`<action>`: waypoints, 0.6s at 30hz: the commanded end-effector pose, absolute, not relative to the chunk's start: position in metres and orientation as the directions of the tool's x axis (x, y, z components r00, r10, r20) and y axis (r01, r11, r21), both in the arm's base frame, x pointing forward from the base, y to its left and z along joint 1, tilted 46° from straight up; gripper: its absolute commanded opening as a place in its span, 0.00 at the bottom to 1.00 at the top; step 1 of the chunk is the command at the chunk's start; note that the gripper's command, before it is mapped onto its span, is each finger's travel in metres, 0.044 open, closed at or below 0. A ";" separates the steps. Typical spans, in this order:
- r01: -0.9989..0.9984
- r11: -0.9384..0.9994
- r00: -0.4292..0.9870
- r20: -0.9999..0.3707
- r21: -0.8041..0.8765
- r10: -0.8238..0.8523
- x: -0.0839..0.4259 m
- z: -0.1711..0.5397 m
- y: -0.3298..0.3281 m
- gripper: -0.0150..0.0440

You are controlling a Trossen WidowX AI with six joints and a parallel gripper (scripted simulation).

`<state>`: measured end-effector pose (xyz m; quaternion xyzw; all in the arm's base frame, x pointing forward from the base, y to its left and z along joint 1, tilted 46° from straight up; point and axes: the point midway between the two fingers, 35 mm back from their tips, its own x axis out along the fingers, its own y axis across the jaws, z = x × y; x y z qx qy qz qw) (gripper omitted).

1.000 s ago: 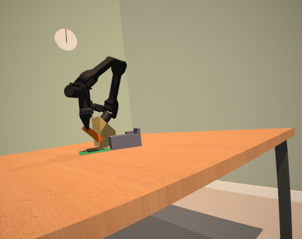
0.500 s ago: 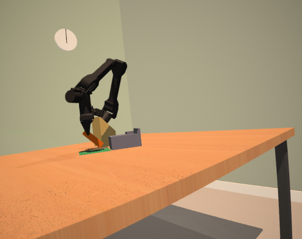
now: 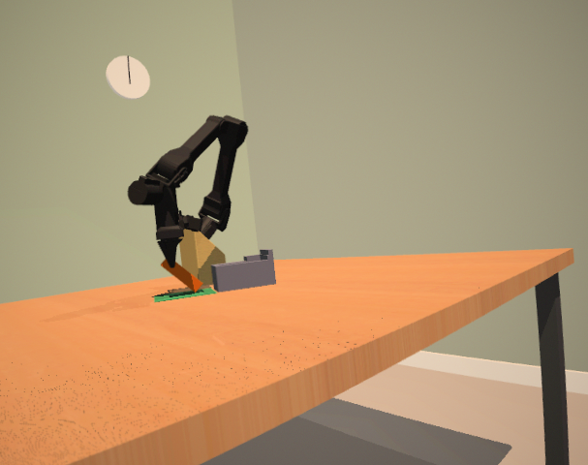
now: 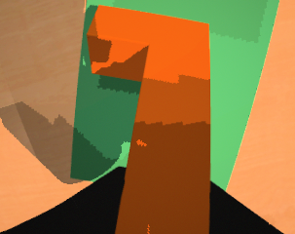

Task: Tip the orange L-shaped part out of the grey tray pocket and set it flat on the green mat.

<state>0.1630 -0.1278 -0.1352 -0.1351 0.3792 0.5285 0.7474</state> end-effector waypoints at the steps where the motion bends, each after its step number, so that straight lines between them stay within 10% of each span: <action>1: -0.890 0.411 0.159 -0.708 0.199 0.688 0.164 -0.135 -0.127 0.25; 18: -0.890 0.410 0.156 -0.711 0.199 0.685 0.157 -0.097 -0.169 0.92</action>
